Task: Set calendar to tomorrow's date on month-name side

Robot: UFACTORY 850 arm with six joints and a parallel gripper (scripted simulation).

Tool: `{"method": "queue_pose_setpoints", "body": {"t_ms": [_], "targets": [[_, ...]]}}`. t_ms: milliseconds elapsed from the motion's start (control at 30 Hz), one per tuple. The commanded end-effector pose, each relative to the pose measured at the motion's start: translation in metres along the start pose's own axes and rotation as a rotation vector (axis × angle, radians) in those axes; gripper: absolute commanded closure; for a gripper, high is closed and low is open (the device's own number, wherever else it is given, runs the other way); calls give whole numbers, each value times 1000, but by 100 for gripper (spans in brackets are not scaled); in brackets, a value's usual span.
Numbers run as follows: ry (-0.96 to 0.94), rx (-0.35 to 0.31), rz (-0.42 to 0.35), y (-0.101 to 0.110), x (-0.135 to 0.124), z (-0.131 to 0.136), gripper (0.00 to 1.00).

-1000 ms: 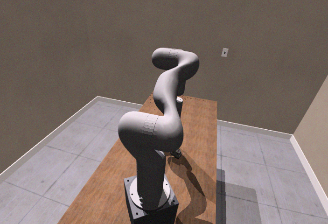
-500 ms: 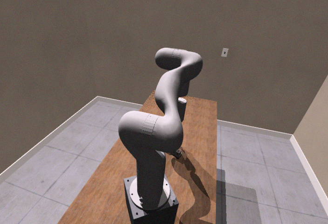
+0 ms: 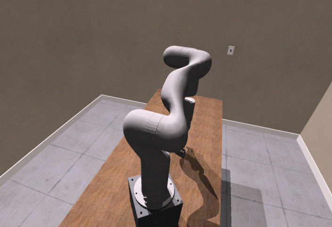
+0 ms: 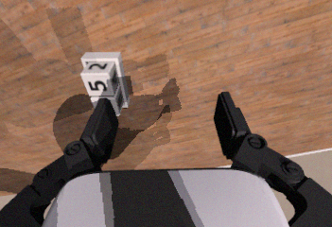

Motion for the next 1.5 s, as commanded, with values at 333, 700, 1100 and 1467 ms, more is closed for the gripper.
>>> {"method": "queue_pose_setpoints", "body": {"t_ms": [333,700,1100,1467], "targets": [[-263,-4,-3,1,-22,9,0],[-512,-5,-3,1,-31,12,0],[-654,-5,-2,1,-54,20,0],[-786,-5,-2,1,-76,29,0]]}}
Point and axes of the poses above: the point where the finger pads meet when closed, its own y axis back along the fingers, its own z axis across the jaws, x = y × z, the point moved 7 cm from there along y, back along the fingers, and after that the axes turned 14 degrees about -y, right-handed, at the moved point
